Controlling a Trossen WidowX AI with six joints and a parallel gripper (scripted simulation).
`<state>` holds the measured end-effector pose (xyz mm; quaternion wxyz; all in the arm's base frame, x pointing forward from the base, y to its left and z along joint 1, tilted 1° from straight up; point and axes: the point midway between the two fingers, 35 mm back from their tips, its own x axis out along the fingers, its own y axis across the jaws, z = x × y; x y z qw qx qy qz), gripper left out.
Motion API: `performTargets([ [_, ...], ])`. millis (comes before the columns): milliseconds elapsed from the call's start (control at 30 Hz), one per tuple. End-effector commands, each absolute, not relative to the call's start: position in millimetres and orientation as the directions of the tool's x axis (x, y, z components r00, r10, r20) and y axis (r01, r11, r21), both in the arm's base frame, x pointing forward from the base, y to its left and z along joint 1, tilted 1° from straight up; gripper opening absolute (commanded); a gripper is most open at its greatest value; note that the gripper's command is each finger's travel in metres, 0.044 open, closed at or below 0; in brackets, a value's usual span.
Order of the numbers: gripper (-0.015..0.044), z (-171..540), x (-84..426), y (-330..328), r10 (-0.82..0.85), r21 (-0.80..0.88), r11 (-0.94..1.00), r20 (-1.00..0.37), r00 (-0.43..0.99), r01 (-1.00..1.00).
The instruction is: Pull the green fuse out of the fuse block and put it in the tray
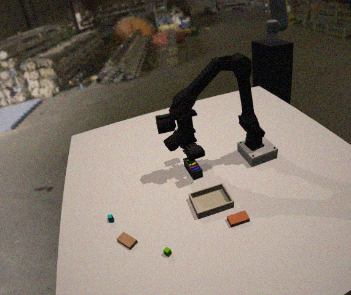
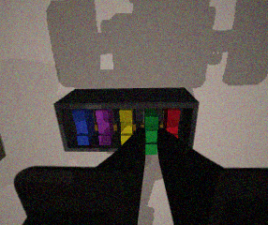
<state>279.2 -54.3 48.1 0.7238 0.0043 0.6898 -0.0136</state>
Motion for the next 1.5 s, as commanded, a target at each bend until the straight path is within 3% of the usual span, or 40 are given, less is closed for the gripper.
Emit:
performTargets([
  [0, 0.0, 51, 280, -54, -0.013, -0.012, 1.0, -0.999, 0.052, 0.024],
  [1467, 0.0, 73, 278, -54, -0.011, -0.01, 1.0, -0.999, 0.052, 0.023],
])
